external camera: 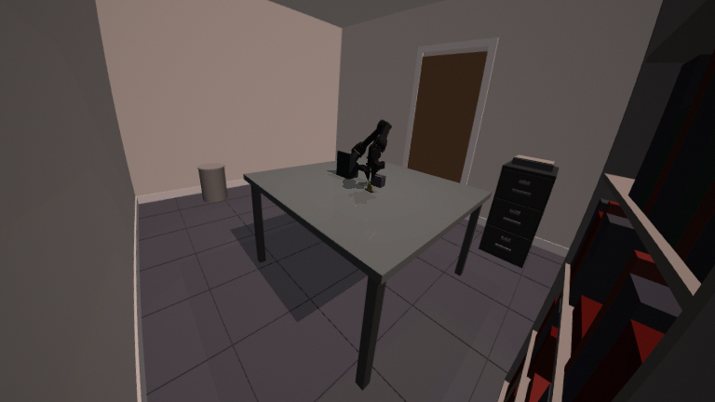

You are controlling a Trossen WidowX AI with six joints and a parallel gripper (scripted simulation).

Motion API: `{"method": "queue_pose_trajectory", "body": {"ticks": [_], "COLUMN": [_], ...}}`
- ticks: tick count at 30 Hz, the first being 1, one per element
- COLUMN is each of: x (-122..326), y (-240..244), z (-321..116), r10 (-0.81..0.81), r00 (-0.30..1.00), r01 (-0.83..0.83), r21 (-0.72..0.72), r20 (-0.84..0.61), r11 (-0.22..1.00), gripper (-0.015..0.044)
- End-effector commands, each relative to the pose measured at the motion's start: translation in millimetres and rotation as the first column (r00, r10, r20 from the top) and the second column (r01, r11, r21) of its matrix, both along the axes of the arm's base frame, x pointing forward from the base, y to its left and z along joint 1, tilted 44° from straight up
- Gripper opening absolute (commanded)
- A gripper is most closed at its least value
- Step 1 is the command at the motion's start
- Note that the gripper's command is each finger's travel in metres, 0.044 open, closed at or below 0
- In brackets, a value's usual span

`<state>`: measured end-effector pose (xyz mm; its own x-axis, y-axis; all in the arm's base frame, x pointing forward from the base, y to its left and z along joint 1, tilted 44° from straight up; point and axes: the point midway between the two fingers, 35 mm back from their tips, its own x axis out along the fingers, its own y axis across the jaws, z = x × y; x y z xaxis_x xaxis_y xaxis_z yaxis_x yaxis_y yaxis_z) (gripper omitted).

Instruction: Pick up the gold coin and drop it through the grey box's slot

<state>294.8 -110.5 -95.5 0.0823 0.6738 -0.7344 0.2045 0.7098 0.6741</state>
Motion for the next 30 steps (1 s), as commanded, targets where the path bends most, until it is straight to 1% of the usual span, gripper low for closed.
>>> {"method": "queue_pose_trajectory", "body": {"ticks": [1, 30], "x": [1, 5], "y": [12, 39], "z": [-10, -38], "r10": [-0.002, -0.002], "r00": [1.000, 1.000], "r01": [0.002, 0.002], "r21": [0.009, 0.010], "r20": [-0.007, -0.007], "r11": [1.000, 1.000], "gripper": [0.0161, 0.0161]}}
